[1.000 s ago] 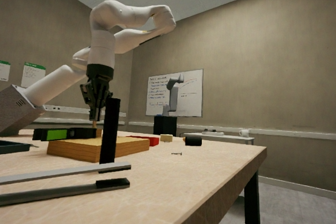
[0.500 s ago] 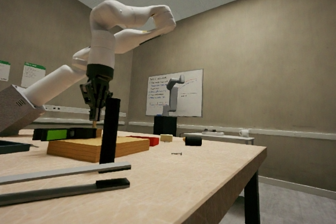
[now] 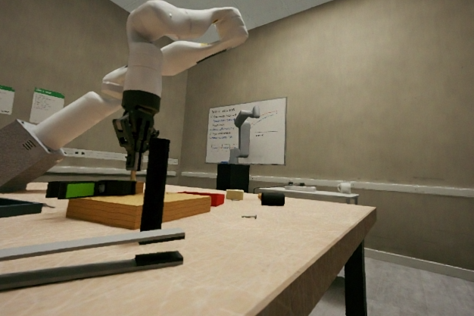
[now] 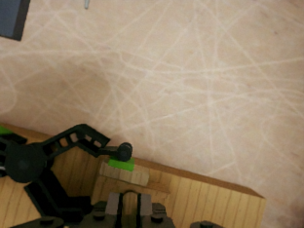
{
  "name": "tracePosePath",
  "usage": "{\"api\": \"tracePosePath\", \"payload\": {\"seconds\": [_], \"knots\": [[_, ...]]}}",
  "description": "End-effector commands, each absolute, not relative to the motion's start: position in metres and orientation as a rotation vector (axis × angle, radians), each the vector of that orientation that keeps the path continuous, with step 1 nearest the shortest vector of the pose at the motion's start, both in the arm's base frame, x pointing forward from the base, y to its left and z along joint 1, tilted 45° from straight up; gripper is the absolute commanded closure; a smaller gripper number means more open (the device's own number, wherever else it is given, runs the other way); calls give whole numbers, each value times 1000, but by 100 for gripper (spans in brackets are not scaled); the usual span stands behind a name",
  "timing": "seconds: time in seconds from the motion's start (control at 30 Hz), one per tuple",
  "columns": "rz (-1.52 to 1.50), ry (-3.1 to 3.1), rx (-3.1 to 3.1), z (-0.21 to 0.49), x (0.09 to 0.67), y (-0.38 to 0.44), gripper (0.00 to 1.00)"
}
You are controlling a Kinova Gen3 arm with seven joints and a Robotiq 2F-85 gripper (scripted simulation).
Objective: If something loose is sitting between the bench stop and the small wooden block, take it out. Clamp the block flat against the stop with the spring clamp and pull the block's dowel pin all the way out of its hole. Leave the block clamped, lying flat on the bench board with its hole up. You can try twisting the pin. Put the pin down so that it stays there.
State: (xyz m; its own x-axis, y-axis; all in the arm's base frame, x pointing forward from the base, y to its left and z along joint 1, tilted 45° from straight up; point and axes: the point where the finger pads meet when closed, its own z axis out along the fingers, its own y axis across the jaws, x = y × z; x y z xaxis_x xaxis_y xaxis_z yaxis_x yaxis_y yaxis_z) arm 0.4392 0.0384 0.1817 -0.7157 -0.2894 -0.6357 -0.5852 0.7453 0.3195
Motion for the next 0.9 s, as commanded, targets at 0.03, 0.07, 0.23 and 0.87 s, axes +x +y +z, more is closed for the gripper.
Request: {"api": "tracePosePath", "payload": {"seconds": [0.03, 0.07, 0.23, 0.87], "knots": [[691, 2377, -655, 182, 439, 38, 90], [691, 2377, -655, 182, 439, 38, 90], [691, 2378, -653, 182, 439, 38, 90], [693, 2380, -648, 182, 439, 38, 90]]}}
